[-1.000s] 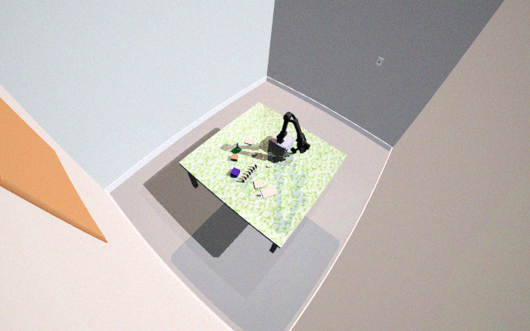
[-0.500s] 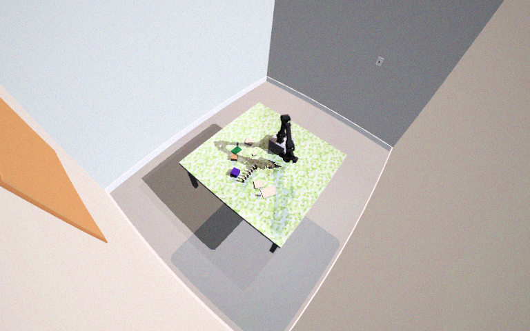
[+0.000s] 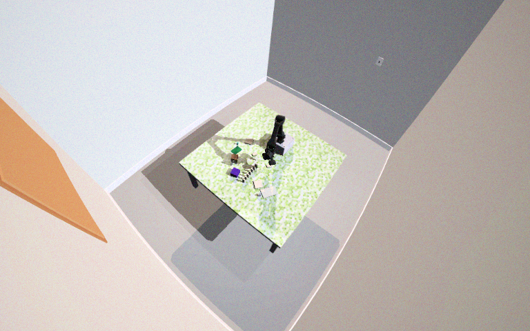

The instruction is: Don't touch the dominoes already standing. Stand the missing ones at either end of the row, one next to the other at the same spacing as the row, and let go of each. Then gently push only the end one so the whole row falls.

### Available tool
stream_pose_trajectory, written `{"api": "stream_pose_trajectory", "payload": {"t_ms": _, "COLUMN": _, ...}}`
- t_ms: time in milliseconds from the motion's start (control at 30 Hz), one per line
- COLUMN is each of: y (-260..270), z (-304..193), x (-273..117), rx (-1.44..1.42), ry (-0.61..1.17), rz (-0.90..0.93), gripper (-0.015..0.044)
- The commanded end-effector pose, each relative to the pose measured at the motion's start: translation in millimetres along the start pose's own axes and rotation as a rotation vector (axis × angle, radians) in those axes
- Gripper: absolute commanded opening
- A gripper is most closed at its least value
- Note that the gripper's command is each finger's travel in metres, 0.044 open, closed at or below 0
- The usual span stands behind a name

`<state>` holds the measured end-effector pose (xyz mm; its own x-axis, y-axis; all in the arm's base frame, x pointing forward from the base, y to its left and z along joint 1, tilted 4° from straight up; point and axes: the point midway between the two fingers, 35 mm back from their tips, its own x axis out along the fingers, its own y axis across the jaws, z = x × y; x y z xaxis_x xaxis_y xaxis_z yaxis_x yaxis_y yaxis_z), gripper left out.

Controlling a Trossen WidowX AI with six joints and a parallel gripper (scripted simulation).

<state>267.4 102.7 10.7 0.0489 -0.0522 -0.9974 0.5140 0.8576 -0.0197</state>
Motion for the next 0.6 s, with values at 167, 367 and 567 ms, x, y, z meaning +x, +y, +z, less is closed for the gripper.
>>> {"api": "stream_pose_trajectory", "payload": {"t_ms": 167, "y": -4, "z": 9, "x": 14, "rx": 0.039, "ry": 0.001, "rz": -0.018, "gripper": 0.0440}}
{"api": "stream_pose_trajectory", "payload": {"t_ms": 367, "y": -6, "z": 9, "x": 62, "rx": 0.039, "ry": 0.001, "rz": -0.019, "gripper": 0.0440}}
{"api": "stream_pose_trajectory", "payload": {"t_ms": 567, "y": -6, "z": 10, "x": 67, "rx": 0.039, "ry": 0.001, "rz": -0.019, "gripper": 0.0440}}
